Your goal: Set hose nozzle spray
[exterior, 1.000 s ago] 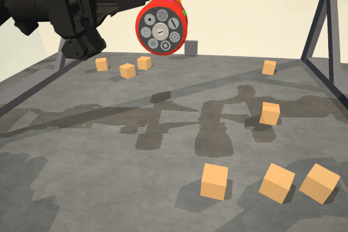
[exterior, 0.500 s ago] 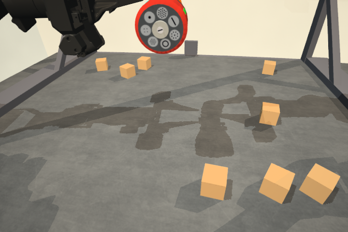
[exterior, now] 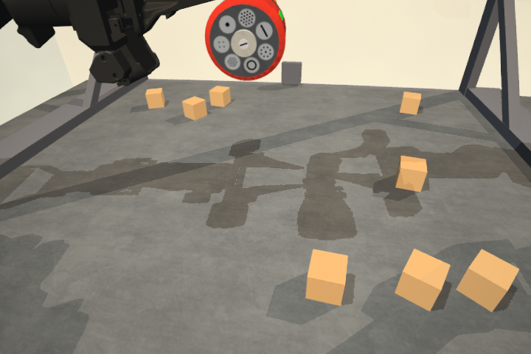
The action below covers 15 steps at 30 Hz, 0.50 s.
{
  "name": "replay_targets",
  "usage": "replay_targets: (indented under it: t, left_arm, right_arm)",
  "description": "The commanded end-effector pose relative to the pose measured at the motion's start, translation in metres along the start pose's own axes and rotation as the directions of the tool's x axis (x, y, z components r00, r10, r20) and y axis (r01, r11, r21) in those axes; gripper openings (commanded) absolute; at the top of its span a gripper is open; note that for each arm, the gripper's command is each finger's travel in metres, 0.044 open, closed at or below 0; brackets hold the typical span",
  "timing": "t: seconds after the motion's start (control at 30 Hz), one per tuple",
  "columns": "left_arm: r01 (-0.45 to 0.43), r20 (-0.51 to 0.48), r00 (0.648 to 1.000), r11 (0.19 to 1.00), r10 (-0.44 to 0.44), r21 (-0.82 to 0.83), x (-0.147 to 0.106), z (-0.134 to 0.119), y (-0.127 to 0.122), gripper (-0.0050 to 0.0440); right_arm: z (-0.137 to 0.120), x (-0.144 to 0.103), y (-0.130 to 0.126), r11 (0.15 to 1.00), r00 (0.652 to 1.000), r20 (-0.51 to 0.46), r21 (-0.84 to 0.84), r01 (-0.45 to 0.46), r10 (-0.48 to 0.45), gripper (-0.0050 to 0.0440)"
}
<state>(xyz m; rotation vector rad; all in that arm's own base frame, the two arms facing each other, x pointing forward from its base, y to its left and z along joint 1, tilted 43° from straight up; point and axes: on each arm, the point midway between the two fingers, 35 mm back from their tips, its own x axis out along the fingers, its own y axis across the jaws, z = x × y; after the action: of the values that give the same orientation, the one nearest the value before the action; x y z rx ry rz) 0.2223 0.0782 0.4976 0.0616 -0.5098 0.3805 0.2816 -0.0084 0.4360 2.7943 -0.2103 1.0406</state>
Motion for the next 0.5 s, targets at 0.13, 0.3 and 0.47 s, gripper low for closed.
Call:
replay_targets:
  t: [0.13,0.3,0.47]
  left_arm:
    - [-0.003,0.038,0.999,1.0,0.003,0.0,-0.004,0.015,0.001,0.017]
    - [-0.003,0.038,0.999,1.0,0.003,0.0,-0.004,0.015,0.001,0.017]
    - [-0.003,0.038,0.999,1.0,0.003,0.0,-0.004,0.015,0.001,0.017]
  right_arm:
    - [-0.019,0.001,0.002,1.0,0.999,-0.048,0.002,-0.004,0.004,0.0179]
    - [-0.019,0.001,0.002,1.0,0.999,-0.048,0.002,-0.004,0.004,0.0179]
    - [-0.018,-0.012,0.002,1.0,0.999,-0.048,0.002,-0.004,0.004,0.0179]
